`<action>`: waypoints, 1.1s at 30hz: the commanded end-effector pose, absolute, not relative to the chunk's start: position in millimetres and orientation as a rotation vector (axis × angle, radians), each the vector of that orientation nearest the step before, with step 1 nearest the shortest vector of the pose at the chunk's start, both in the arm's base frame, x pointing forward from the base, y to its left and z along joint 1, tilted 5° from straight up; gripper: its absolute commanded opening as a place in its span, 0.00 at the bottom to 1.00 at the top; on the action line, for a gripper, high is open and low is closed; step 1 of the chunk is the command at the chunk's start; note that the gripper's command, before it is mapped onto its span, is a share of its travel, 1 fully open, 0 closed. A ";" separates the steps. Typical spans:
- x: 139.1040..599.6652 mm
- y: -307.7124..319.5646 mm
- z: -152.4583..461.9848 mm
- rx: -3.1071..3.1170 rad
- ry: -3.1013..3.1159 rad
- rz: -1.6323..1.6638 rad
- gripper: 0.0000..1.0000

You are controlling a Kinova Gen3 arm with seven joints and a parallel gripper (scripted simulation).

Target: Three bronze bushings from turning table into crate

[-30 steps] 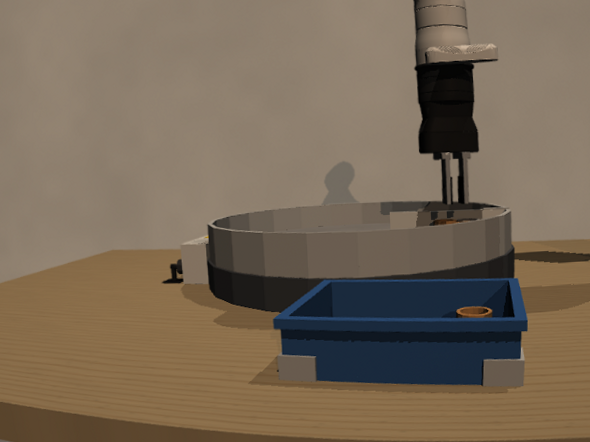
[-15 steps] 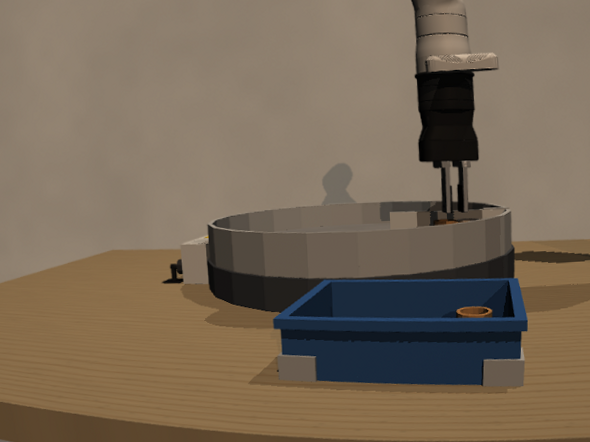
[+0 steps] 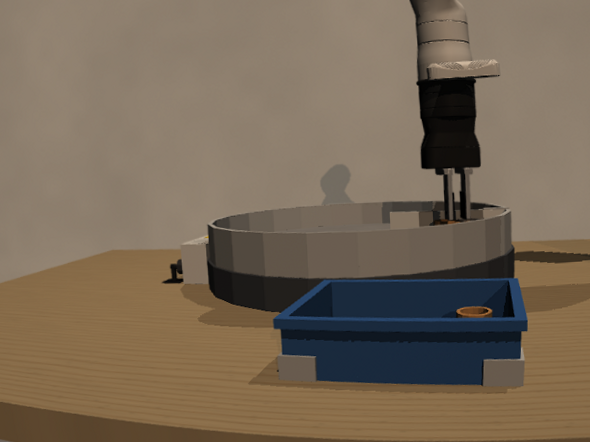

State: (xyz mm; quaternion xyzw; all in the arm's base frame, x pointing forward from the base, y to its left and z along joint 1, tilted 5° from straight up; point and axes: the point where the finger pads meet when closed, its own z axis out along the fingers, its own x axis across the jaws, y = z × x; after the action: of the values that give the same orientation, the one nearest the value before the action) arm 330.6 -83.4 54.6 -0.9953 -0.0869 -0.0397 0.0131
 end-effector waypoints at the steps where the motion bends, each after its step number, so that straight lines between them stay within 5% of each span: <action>1: 330.0 -83.5 50.8 -3.101 -0.269 -0.120 0.40; 33: 330.8 -83.1 40.0 -3.101 -0.269 -0.119 0.40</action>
State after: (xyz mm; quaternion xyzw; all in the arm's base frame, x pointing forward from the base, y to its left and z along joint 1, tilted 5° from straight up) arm 330.9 -83.1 41.7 -0.9954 -0.0866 -0.0388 0.0133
